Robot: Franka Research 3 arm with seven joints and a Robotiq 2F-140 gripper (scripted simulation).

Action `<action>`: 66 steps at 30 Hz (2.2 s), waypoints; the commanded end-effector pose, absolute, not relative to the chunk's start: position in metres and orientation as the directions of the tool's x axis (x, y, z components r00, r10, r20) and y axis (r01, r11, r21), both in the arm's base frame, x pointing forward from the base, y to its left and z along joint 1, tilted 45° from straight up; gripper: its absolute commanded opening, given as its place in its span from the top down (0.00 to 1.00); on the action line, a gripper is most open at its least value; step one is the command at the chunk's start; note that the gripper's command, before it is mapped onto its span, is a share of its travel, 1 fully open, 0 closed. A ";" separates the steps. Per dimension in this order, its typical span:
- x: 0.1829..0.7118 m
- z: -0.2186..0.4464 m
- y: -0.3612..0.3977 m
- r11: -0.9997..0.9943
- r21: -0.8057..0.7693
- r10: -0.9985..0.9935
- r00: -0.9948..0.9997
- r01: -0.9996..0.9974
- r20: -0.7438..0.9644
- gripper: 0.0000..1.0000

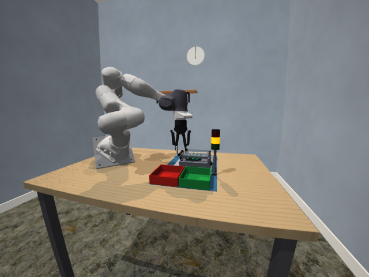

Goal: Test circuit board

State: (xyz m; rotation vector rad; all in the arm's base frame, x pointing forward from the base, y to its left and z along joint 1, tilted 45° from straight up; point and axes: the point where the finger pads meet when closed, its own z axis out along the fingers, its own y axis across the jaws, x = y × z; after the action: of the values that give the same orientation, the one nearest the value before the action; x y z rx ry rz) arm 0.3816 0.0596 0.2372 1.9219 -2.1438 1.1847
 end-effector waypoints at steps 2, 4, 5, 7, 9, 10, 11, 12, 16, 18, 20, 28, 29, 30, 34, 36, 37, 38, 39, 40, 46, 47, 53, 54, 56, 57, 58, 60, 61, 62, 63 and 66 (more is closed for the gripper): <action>0.383 0.237 0.059 -0.052 -0.509 -0.840 -0.238 -0.859 0.488 0.70; 0.383 0.237 0.059 -0.052 -0.509 -0.840 -0.238 -0.859 0.488 0.70; 0.383 0.237 0.059 -0.052 -0.509 -0.840 -0.238 -0.859 0.488 0.70; 0.383 0.237 0.059 -0.052 -0.509 -0.840 -0.238 -0.859 0.488 0.70; 0.383 0.237 0.059 -0.052 -0.509 -0.840 -0.238 -0.859 0.488 0.70; 0.383 0.237 0.059 -0.052 -0.509 -0.840 -0.238 -0.859 0.488 0.70; 0.383 0.237 0.059 -0.052 -0.509 -0.840 -0.238 -0.859 0.488 0.70; 0.383 0.237 0.059 -0.052 -0.509 -0.840 -0.238 -0.859 0.488 0.70; 0.383 0.237 0.059 -0.052 -0.509 -0.840 -0.238 -0.859 0.488 0.70; 0.383 0.237 0.059 -0.052 -0.509 -0.840 -0.238 -0.859 0.488 0.70; 0.383 0.237 0.059 -0.052 -0.509 -0.840 -0.238 -0.859 0.488 0.70; 0.380 0.241 0.062 -0.052 -0.509 -0.840 -0.238 -0.859 0.488 0.70; 0.379 0.243 0.063 -0.052 -0.509 -0.840 -0.238 -0.859 0.488 0.70; 0.378 0.245 0.065 -0.052 -0.509 -0.840 -0.238 -0.859 0.488 0.70; 0.375 0.250 0.069 -0.052 -0.509 -0.840 -0.238 -0.859 0.488 0.70; 0.371 0.256 0.073 -0.052 -0.509 -0.840 -0.238 -0.859 0.488 0.70; 0.369 0.259 0.076 -0.052 -0.509 -0.840 -0.238 -0.859 0.488 0.70; 0.366 0.263 0.079 -0.052 -0.509 -0.840 -0.238 -0.859 0.488 0.70; 0.364 0.267 0.082 -0.052 -0.509 -0.840 -0.238 -0.859 0.488 0.70; 0.361 0.271 0.085 -0.052 -0.509 -0.840 -0.238 -0.859 0.488 0.70; 0.347 0.293 0.102 -0.052 -0.509 -0.840 -0.238 -0.859 0.488 0.70; 0.345 0.297 0.105 -0.052 -0.509 -0.840 -0.238 -0.859 0.488 0.70; 0.339 0.306 0.112 -0.052 -0.509 -0.840 -0.238 -0.859 0.488 0.70; 0.338 0.307 0.113 -0.052 -0.509 -0.840 -0.238 -0.859 0.488 0.70; 0.337 0.309 0.114 -0.052 -0.509 -0.840 -0.238 -0.859 0.488 0.70; 0.336 0.310 0.115 -0.052 -0.509 -0.840 -0.238 -0.859 0.488 0.70; 0.336 0.310 0.115 -0.052 -0.509 -0.840 -0.238 -0.859 0.488 0.70; 0.336 0.311 0.115 -0.052 -0.509 -0.840 -0.238 -0.859 0.488 0.70; 0.336 0.311 0.115 -0.052 -0.509 -0.840 -0.238 -0.859 0.488 0.70; 0.336 0.311 0.115 -0.052 -0.509 -0.840 -0.238 -0.859 0.488 0.70; 0.336 0.311 0.115 -0.052 -0.509 -0.840 -0.238 -0.859 0.488 0.00; 0.336 0.311 0.115 -0.052 -0.509 -0.840 -0.238 -0.859 0.488 0.00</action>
State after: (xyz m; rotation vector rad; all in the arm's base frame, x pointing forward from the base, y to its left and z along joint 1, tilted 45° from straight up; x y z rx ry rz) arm 0.3379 0.1157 0.3108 1.9354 -2.1345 1.1912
